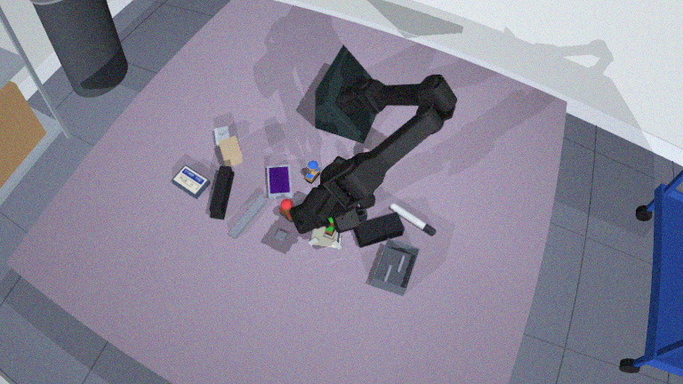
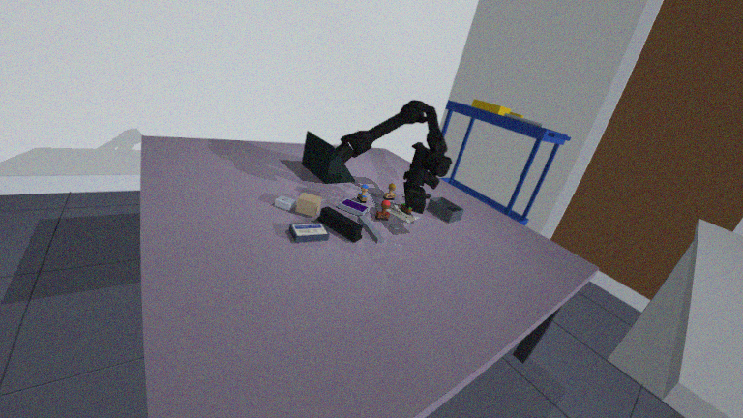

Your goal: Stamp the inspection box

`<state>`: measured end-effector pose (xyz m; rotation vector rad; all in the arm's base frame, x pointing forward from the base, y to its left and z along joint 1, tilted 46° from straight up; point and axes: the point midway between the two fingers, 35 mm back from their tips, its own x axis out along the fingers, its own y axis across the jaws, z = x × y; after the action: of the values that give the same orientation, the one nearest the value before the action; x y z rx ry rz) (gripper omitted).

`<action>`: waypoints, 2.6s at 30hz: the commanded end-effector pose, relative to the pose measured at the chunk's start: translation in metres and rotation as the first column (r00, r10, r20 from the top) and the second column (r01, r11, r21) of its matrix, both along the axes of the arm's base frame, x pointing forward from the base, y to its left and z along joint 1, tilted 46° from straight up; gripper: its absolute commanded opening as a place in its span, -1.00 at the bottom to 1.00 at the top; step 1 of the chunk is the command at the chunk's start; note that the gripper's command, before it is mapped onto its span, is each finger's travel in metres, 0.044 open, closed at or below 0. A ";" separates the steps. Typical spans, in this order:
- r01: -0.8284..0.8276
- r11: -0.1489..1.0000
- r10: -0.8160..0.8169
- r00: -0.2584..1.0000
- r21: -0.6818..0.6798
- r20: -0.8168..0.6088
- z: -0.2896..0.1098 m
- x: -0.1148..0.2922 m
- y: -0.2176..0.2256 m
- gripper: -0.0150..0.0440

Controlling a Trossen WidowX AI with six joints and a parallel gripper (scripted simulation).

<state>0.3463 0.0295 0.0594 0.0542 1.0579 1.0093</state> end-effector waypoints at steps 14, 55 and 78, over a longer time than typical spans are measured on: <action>-0.002 1.000 0.002 1.000 -0.007 0.006 0.020 -0.001 -0.020 -0.49; 0.002 1.000 -0.002 1.000 -0.031 0.005 -0.034 0.007 -0.132 -0.49; -0.006 1.000 0.006 1.000 -0.018 0.011 -0.129 -0.023 -0.215 -0.49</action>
<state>0.3262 -0.1816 -0.0610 0.0337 1.0586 0.9933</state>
